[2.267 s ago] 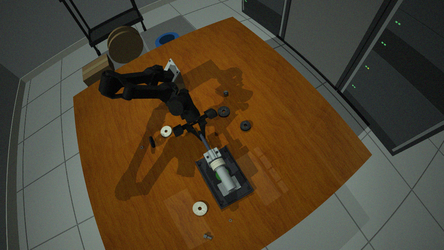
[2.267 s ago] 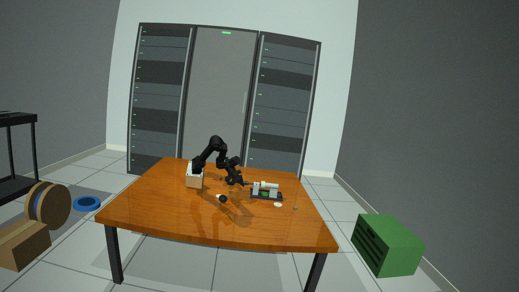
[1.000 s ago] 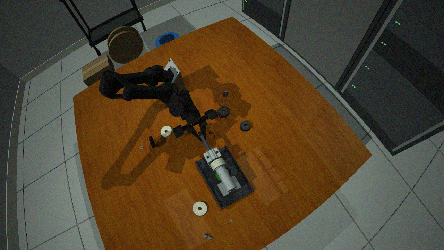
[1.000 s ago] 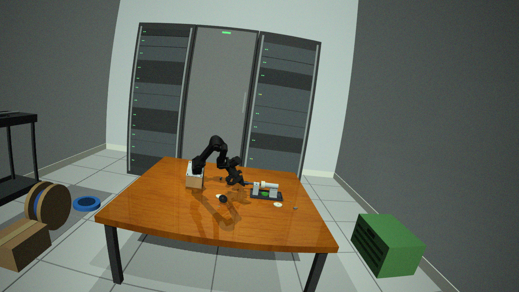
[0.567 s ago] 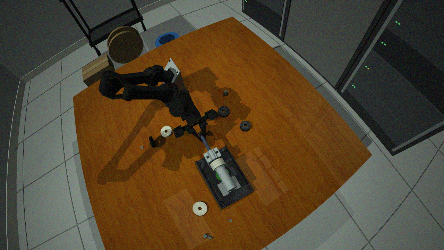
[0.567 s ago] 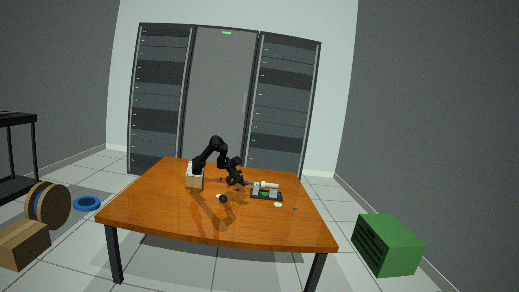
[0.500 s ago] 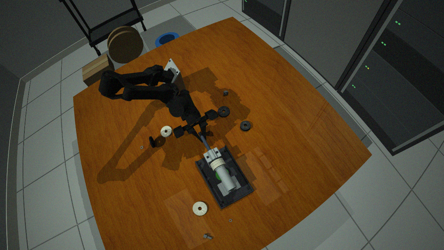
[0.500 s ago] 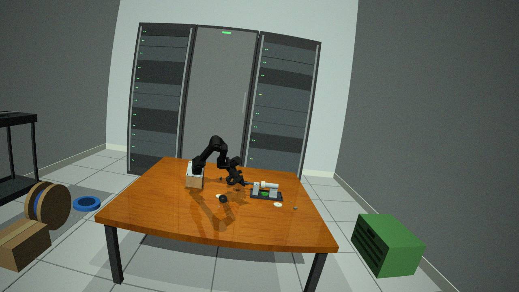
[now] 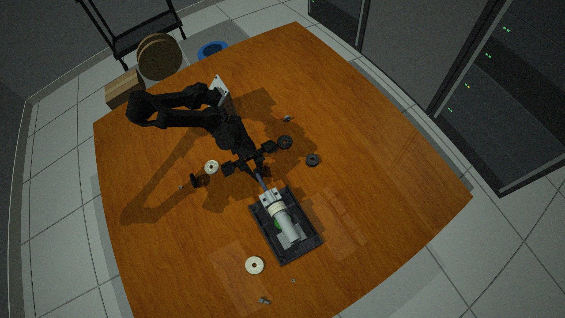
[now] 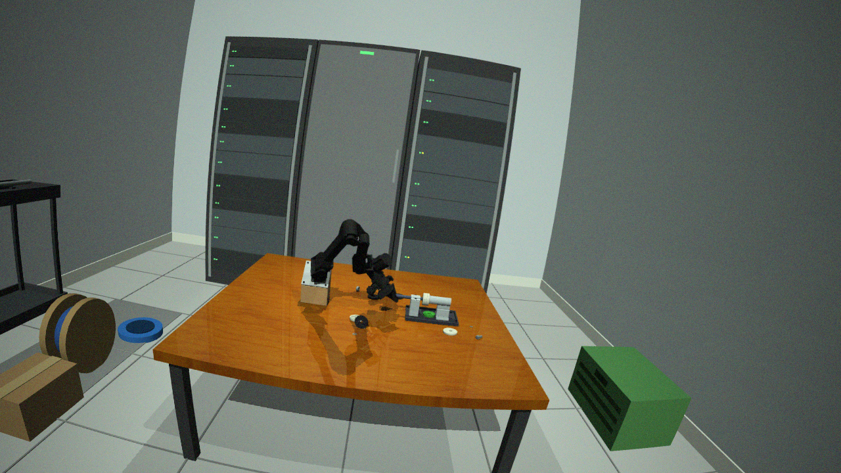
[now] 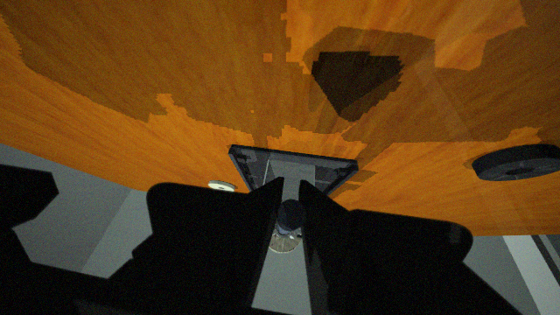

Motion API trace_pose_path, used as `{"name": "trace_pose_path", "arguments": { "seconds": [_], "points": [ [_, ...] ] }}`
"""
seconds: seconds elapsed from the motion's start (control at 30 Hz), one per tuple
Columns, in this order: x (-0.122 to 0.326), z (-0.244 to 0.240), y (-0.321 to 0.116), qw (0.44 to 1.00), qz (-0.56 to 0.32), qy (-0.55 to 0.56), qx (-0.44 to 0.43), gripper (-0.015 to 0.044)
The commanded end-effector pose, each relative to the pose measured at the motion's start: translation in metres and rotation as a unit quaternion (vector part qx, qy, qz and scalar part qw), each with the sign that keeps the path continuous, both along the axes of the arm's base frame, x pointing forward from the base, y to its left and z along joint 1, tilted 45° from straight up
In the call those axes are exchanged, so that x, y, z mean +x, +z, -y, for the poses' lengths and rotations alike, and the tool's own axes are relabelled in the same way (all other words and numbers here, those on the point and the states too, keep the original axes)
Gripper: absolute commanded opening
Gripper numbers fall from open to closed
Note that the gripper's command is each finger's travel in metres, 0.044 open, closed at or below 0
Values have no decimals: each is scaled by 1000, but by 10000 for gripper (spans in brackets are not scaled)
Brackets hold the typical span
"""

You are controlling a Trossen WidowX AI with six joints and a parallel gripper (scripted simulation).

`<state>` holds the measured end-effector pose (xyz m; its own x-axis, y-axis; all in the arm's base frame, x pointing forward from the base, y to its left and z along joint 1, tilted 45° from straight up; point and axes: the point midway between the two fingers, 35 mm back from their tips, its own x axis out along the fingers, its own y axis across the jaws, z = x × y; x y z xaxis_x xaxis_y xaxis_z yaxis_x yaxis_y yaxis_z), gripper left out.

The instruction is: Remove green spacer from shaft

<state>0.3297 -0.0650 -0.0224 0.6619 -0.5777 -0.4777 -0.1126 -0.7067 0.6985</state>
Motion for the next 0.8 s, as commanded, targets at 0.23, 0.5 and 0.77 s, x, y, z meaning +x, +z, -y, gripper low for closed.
{"name": "trace_pose_path", "arguments": {
  "seconds": [0.23, 0.5, 0.77],
  "points": [
    [8, 0, 2, 1000, 5, 1, 0, 0],
    [10, 0, 3, 1000, 5, 1, 0, 0],
    [13, 1, 3, 1000, 5, 1, 0, 0]
  ]
}}
